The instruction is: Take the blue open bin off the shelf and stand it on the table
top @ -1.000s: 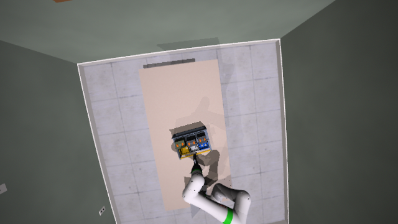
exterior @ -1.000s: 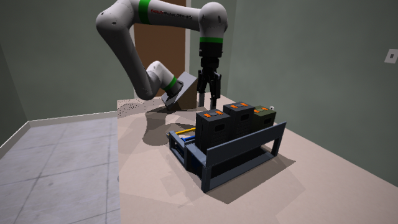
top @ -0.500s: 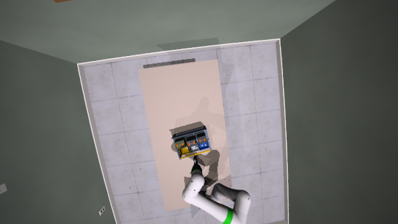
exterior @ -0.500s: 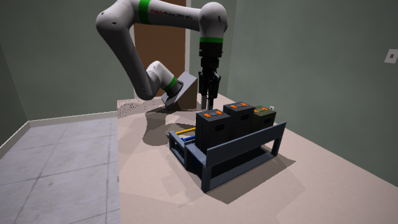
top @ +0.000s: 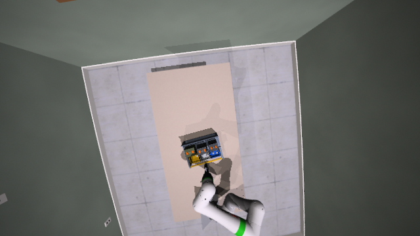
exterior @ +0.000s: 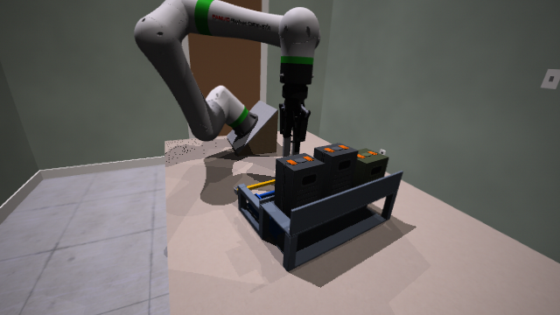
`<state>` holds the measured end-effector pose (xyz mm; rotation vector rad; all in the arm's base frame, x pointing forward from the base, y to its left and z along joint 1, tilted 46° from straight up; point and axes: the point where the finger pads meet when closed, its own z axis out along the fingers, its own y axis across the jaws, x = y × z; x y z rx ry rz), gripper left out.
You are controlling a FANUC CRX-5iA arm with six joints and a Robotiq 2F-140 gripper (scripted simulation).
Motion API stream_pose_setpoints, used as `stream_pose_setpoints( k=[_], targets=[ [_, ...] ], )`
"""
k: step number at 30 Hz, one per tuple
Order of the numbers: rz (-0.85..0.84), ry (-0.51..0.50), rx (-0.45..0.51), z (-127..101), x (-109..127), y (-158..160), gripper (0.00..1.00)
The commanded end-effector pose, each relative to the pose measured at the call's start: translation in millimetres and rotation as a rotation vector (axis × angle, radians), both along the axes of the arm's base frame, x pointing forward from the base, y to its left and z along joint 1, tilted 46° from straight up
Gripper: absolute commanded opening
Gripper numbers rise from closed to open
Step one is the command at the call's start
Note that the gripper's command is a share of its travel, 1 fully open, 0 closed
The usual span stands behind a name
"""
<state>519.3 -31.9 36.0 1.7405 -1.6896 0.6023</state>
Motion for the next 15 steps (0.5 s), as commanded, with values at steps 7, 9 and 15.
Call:
stream_pose_setpoints(
  k=[7, 9, 15],
  targets=[
    [0.001, -0.001, 0.0, -14, -2, -14, 0.28],
    [0.001, -0.001, 0.0, -14, -2, -14, 0.28],
    [0.001, -0.001, 0.0, -26, -4, -27, 0.28]
  ],
)
